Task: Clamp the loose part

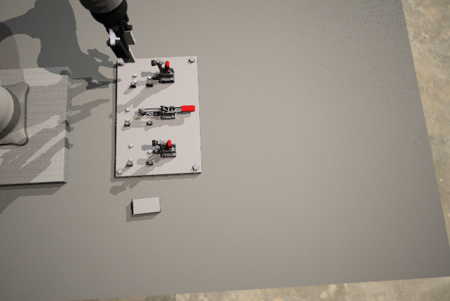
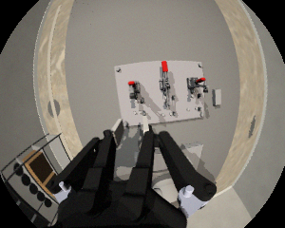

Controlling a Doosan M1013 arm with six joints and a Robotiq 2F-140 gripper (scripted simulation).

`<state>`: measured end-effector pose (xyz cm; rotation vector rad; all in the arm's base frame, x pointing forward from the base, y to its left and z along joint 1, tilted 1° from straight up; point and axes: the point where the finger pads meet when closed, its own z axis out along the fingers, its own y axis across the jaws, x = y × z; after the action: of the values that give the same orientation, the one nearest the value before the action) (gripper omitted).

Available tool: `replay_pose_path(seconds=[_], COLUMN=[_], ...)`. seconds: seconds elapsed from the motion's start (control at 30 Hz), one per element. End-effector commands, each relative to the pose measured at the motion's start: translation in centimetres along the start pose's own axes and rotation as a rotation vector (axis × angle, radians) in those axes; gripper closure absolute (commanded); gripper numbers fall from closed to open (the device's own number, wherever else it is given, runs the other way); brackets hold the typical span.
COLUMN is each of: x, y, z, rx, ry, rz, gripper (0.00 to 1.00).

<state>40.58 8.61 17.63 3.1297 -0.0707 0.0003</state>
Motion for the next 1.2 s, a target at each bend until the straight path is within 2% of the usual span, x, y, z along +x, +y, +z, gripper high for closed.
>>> replay_pose_path(seconds=[0.0,0.27,0.3,1.17], x=[0.00,0.00,0.00,0.00], y=[0.00,0.00,0.00,0.00], z=[0.00,0.00,0.00,0.00], rx=[0.000,0.000,0.000,0.000], ry=[0.000,0.000,0.000,0.000], rz=[0.000,0.000,0.000,0.000], gripper=[0.65,0.65,0.38,0.38])
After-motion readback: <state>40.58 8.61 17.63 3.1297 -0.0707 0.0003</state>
